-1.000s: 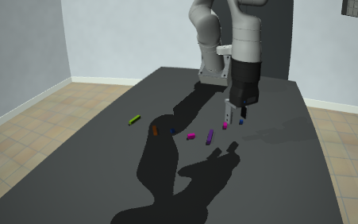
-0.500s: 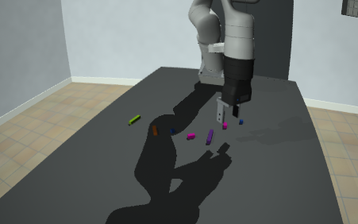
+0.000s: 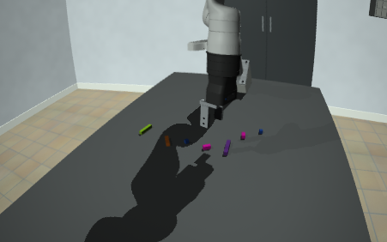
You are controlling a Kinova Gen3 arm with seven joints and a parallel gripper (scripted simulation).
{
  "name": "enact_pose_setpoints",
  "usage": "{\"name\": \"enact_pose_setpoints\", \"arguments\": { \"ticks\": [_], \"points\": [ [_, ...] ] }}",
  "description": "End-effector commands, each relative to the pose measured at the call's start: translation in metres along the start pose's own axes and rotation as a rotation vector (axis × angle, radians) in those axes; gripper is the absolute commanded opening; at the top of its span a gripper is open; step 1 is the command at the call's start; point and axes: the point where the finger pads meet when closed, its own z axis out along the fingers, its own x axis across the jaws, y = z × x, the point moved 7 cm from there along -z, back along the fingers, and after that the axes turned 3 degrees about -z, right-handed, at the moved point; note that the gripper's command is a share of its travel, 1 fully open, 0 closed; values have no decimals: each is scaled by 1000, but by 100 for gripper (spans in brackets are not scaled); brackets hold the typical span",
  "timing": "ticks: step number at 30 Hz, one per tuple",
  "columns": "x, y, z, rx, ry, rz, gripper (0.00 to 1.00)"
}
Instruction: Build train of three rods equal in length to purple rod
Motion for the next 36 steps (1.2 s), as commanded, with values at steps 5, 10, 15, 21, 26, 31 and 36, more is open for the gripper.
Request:
{"name": "enact_pose_setpoints", "arguments": {
  "ticks": [5,10,15,21,26,31,36],
  "points": [
    [3,-31,9,-32,39,-194,100],
    [5,-48,16,-31,55,-300,100],
    [5,-54,18,-30,61,-335,100],
    [6,-56,19,-30,65,-353,100],
    [6,-56,19,-30,65,-353,100],
    [6,-56,19,-30,65,-353,100],
    [6,-56,19,-30,65,-353,100]
  ]
}}
